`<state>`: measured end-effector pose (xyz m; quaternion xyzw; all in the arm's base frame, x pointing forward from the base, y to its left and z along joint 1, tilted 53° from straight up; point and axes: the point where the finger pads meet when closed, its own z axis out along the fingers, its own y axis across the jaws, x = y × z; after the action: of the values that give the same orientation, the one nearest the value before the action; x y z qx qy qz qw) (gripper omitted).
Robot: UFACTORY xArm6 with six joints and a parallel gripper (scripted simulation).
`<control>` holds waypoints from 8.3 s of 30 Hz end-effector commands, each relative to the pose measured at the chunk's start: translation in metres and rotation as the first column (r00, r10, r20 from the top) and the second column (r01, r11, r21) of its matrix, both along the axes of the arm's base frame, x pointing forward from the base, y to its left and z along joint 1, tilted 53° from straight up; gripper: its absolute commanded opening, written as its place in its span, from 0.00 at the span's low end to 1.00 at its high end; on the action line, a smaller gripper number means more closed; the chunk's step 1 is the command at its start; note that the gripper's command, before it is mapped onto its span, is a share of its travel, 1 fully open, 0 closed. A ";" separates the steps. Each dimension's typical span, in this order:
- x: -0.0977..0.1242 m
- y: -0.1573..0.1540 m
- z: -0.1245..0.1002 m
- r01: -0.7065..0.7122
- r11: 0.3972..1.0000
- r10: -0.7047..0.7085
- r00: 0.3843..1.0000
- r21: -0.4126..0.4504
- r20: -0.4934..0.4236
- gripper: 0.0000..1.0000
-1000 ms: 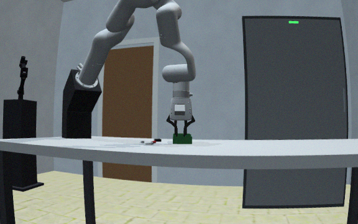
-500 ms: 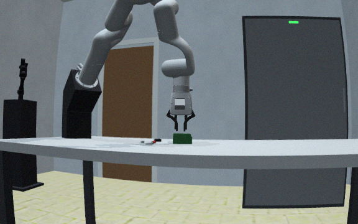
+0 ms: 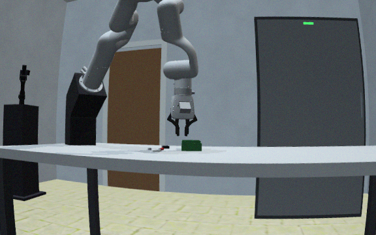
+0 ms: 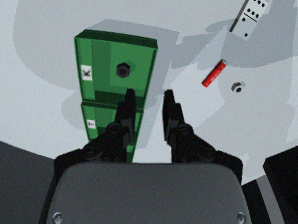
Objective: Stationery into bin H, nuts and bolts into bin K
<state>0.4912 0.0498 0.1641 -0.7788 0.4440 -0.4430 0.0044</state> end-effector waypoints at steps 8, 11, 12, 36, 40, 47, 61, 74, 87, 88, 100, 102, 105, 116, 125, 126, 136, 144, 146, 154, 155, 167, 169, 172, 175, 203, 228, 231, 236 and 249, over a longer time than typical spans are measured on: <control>-0.063 -0.040 -0.037 -0.225 0.948 0.192 0.968 -0.225 -0.162 0.30; -0.082 -0.052 -0.049 -0.279 0.921 0.228 0.952 -0.272 -0.204 0.30; -0.088 -0.056 -0.053 -0.297 0.910 0.240 0.946 -0.288 -0.220 0.30; -0.105 -0.067 -0.064 -0.602 0.650 0.387 0.787 -0.463 -0.480 0.30; -0.104 -0.067 -0.063 -0.602 0.650 0.387 0.787 -0.463 -0.480 0.30; -0.104 -0.066 -0.063 -0.602 0.650 0.387 0.787 -0.463 -0.480 0.30; -0.104 -0.066 -0.063 -0.602 0.650 0.387 0.787 -0.463 -0.480 0.30; -0.096 -0.071 -0.070 -0.602 0.650 0.387 0.787 -0.463 -0.480 0.30; -0.064 -0.087 -0.097 -0.602 0.650 0.387 0.787 -0.463 -0.480 0.30; -0.064 -0.087 -0.097 -0.602 0.650 0.387 0.787 -0.463 -0.480 0.30; -0.058 -0.091 -0.103 -0.602 0.650 0.387 0.787 -0.463 -0.480 0.30; -0.056 -0.092 -0.105 -0.602 0.650 0.387 0.787 -0.463 -0.480 0.30; -0.056 -0.092 -0.105 -0.602 0.650 0.387 0.787 -0.463 -0.480 0.30; -0.056 -0.092 -0.105 -0.602 0.650 0.387 0.787 -0.463 -0.480 0.30; -0.056 -0.092 -0.105 -0.602 0.650 0.387 0.787 -0.463 -0.480 0.00; -0.056 -0.092 -0.105 -0.602 0.650 0.387 0.787 -0.463 -0.480 0.00; -0.056 -0.092 -0.105 -0.602 0.650 0.387 0.787 -0.463 -0.480 0.00; -0.056 -0.092 -0.105 -0.602 0.650 0.387 0.787 -0.463 -0.480 0.00; -0.056 -0.092 -0.105 -0.602 0.650 0.387 0.787 -0.463 -0.480 0.00; -0.068 -0.086 -0.095 -0.602 0.650 0.387 0.787 -0.463 -0.480 0.00; -0.070 -0.084 -0.093 -0.602 0.650 0.387 0.787 -0.463 -0.480 0.00; -0.093 -0.072 -0.072 -0.602 0.650 0.387 0.787 -0.463 -0.480 0.00; -0.098 -0.069 -0.068 -0.602 0.650 0.387 0.787 -0.463 -0.480 0.00; -0.098 -0.069 -0.068 -0.602 0.650 0.387 0.787 -0.463 -0.480 0.00; -0.098 -0.069 -0.068 -0.602 0.650 0.387 0.787 -0.463 -0.480 0.00; -0.034 -0.024 -0.023 -0.602 0.650 0.387 0.788 -0.464 -0.479 0.00; 0.024 0.016 0.018 -0.182 0.969 0.165 0.980 -0.168 -0.112 0.00; 0.024 0.016 0.018 -0.136 0.983 0.126 0.989 -0.123 -0.081 0.00; 0.024 0.016 0.018 -0.043 0.999 0.043 0.999 -0.029 -0.025 0.00; 0.024 0.016 0.018 0.089 0.989 -0.097 0.993 0.121 0.062 0.00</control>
<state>0.5150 0.0654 0.1814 -0.7514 0.4943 -0.4358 0.0341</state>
